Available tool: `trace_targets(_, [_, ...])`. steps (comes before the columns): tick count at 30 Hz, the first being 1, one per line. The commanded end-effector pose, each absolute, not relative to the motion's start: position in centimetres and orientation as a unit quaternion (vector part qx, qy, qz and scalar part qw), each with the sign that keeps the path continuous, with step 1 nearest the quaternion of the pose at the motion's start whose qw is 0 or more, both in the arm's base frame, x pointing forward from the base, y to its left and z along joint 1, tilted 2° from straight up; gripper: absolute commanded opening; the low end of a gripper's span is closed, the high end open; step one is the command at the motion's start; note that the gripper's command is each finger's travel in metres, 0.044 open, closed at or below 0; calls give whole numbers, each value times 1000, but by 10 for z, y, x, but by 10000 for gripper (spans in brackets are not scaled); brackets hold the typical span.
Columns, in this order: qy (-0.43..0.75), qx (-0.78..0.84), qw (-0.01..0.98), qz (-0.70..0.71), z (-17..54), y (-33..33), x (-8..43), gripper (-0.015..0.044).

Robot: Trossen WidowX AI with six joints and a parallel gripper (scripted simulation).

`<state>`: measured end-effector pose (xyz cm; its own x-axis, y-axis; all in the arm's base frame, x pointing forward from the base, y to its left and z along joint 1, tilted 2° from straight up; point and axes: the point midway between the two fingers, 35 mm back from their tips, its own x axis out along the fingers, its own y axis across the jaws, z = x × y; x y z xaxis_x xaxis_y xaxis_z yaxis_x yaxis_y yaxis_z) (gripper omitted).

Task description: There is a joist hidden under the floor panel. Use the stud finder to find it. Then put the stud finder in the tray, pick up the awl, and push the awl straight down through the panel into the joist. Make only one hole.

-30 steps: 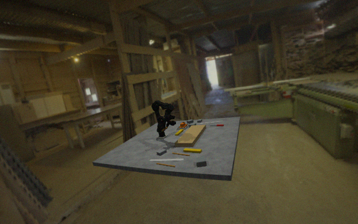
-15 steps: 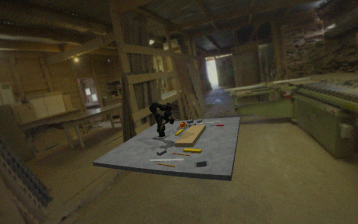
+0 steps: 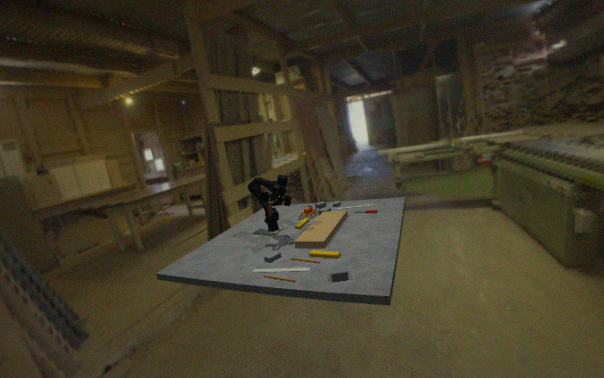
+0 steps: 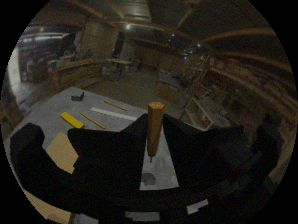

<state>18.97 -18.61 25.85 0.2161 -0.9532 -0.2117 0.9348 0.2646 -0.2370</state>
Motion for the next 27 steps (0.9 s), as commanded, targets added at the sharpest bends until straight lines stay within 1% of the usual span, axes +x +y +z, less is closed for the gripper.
trace_targets(1, [158,-29,803,-573,255,-178,208,0])
trace_targets(15, [122,-13,919,-375,236,-102,289,0])
trace_targets(27, [89,-2,979,-185,225,-12,329,0])
